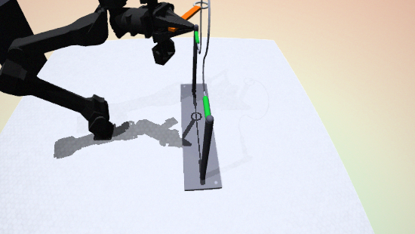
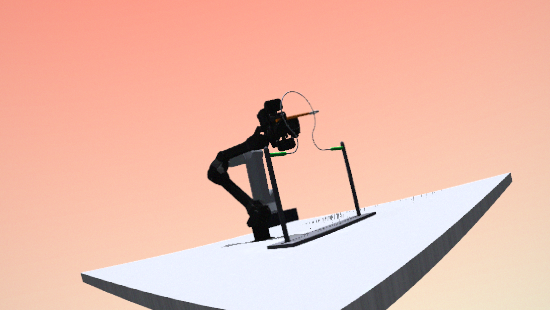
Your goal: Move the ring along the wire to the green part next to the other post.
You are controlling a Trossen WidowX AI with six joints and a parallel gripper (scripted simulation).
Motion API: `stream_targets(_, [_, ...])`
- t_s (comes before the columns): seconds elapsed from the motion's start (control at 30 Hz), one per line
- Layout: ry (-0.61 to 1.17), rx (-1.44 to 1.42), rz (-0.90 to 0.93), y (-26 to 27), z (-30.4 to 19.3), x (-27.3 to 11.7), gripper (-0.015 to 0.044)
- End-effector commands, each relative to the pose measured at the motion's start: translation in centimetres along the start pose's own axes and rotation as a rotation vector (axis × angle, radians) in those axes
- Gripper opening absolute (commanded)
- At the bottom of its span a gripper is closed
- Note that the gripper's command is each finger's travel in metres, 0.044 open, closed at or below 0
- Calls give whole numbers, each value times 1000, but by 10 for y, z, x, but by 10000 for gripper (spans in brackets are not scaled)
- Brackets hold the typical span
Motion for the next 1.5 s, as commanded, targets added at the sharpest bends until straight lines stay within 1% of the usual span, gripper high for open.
stream_targets(0.0, [-14, -52, -26, 0, 0, 0, -150])
stream_targets(1.47, [-112, -526, -288, -6, 0, 1, -150])
Point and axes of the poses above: the point midway between the two fingers, 35 mm back from their tips, its own x axis out along the fingers, its own y axis across the jaws, z = x × y, the point moved 3 cm from there along -x, back along the fingers, and after that the axes turned 9 degrees about x, right-handed, at the moved point
